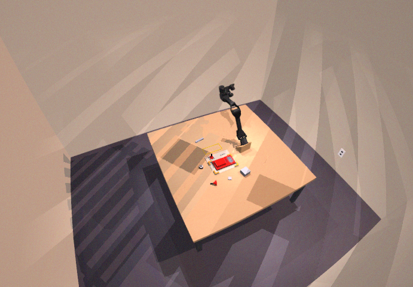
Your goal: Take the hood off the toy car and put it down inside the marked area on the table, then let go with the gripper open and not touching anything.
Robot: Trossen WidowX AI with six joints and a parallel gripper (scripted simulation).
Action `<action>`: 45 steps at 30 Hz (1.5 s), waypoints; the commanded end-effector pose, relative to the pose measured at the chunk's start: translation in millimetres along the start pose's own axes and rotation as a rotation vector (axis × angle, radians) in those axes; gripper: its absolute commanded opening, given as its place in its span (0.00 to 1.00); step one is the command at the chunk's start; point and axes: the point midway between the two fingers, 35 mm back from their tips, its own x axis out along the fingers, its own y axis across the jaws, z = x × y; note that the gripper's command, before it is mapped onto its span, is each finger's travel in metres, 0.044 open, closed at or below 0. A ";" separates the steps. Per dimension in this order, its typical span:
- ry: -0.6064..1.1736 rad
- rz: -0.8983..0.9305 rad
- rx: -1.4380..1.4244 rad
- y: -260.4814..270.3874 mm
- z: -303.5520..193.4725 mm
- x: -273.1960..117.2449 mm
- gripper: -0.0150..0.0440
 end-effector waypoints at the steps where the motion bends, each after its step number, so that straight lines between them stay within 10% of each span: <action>1: -0.044 -0.148 -0.129 -49.6 18.6 -5.9 1.00; 20: -0.007 -0.762 -0.608 -212.2 67.7 -115.0 1.00; 45: 0.561 -1.499 -1.181 -288.8 100.4 -387.5 1.00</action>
